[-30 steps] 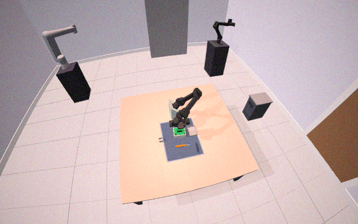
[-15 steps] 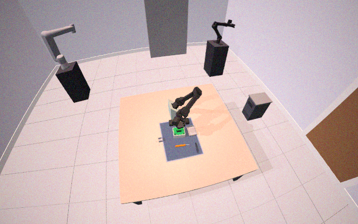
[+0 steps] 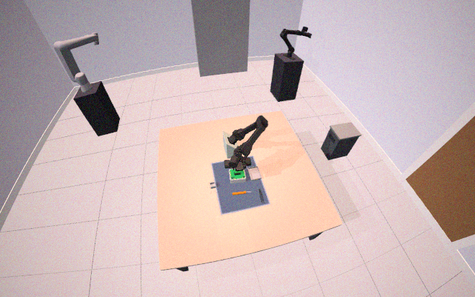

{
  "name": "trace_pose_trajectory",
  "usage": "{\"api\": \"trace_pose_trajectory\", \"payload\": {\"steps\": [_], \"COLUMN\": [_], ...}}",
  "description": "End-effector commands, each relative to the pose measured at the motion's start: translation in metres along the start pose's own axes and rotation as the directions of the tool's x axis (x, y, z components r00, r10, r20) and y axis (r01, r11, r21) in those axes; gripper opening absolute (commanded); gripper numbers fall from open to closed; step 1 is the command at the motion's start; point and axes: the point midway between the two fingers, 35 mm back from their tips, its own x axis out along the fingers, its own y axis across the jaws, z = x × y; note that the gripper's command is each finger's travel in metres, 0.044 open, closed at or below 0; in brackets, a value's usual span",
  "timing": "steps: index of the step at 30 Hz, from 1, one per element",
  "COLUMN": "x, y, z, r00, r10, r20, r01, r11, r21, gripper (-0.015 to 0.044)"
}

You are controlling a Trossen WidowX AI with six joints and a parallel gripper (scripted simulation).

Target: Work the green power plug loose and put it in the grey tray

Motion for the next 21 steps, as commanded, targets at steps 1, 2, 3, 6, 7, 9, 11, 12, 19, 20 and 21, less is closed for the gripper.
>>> {"api": "trace_pose_trajectory", "payload": {"steps": [1, 2, 3, 6, 7, 9, 11, 12, 19, 20, 21], "x": [0.008, 0.0096, 0.0113, 0.0147, 0.0147, 0.0147, 0.0147, 0.0147, 0.0147, 0.0147, 0.0147], "y": [0.0003, 0.0003, 0.0003, 0.0004, 0.0004, 0.0004, 0.0004, 0.0004, 0.0004, 0.0004, 0.0004], "z": [-0.0028, -0.0028, -0.0028, -0.0028, -0.0028, -0.0028, -0.0028, -0.0028, -0.0028, -0.0028, -0.0028], "r00": [1.0, 1.0, 1.0, 1.0, 1.0, 1.0, 1.0, 1.0, 1.0, 1.0, 1.0], "r10": [0.006, 0.006, 0.006, 0.006, 0.006, 0.006, 0.006, 0.006, 0.006, 0.006, 0.006], "r20": [-0.006, -0.006, -0.006, -0.005, -0.005, -0.005, -0.005, -0.005, -0.005, -0.005, -0.005], "r01": [-0.006, -0.006, -0.006, -0.006, -0.006, -0.006, -0.006, -0.006, -0.006, -0.006, -0.006], "r11": [1.0, 1.0, 1.0, 1.0, 1.0, 1.0, 1.0, 1.0, 1.0, 1.0, 1.0], "r21": [0.01, 0.009, 0.009, 0.009, 0.009, 0.009, 0.009, 0.009, 0.009, 0.009, 0.009], "gripper": [0.0249, 0.0249, 0.0249, 0.0249, 0.0249, 0.0249, 0.0249, 0.0249, 0.0065, 0.0039, 0.0013]}}
